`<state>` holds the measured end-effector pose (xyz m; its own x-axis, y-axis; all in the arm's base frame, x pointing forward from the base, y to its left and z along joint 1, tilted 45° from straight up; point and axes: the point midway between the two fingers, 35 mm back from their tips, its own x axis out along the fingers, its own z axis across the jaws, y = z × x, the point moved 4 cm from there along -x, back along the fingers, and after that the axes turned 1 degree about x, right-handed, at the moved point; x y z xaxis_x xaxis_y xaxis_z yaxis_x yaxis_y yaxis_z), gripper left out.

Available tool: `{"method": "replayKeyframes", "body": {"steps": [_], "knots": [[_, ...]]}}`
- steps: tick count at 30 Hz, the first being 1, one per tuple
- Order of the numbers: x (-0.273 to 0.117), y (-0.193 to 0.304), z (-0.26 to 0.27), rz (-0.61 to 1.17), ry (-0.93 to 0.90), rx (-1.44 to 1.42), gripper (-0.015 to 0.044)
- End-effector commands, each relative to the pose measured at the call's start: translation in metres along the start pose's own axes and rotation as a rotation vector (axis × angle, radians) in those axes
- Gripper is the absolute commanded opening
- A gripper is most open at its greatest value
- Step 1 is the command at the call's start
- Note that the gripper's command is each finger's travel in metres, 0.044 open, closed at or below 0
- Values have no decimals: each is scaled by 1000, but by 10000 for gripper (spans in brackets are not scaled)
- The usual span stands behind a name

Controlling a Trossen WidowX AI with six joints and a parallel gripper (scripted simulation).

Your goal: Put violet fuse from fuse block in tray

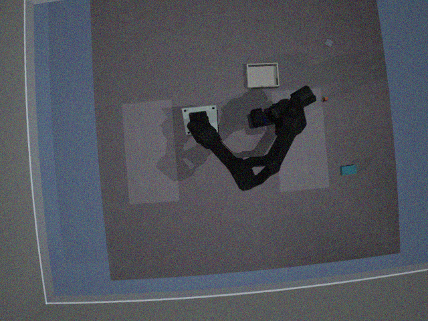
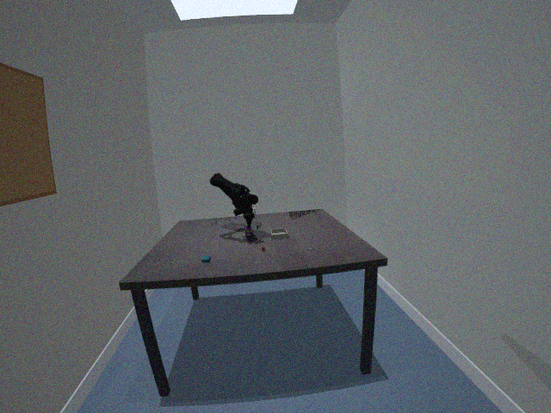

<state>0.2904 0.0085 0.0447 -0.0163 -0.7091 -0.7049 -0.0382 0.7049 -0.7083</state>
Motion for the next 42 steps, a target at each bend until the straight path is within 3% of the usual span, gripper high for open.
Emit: {"method": "replayKeyframes", "body": {"steps": [1, 10, 42], "knots": [[-8, 0, 1, 6, -1, 5, 0], [-15, 8, 3, 9, -2, 4, 0], [-18, 185, 9, 18, -4, 7, 0]]}}
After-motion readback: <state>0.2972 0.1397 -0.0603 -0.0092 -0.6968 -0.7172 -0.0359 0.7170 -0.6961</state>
